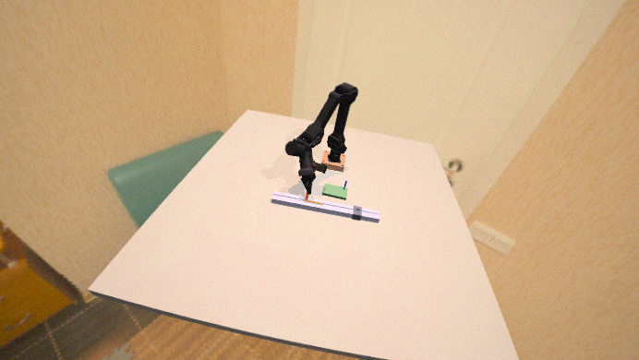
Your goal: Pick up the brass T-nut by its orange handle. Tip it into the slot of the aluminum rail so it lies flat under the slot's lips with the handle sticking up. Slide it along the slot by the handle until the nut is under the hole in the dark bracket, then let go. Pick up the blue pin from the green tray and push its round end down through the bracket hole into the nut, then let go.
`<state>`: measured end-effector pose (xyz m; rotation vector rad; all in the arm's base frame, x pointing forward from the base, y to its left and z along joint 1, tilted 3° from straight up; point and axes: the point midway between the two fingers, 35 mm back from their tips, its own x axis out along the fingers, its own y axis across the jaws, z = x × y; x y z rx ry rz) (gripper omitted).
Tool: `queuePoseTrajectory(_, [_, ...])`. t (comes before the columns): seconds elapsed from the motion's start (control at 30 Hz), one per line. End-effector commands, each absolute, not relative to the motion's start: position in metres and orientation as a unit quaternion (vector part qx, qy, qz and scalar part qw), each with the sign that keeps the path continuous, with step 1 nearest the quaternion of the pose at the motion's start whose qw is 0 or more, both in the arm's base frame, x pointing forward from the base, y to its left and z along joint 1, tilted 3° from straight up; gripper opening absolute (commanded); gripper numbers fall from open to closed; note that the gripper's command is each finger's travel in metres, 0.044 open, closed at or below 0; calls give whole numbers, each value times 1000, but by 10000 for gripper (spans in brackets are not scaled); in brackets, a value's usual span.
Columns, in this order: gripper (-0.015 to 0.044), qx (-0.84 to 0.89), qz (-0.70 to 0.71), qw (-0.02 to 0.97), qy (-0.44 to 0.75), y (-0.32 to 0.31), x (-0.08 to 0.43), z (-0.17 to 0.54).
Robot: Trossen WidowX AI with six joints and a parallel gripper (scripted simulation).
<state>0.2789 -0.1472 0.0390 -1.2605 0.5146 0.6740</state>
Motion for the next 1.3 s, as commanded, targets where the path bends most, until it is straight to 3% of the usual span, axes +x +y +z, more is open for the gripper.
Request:
queuePoseTrajectory(0.0, [-150,-573,306,725,230,-147,279,39])
queuePoseTrajectory(1.27, [-150,-557,328,721,250,-148,283,41])
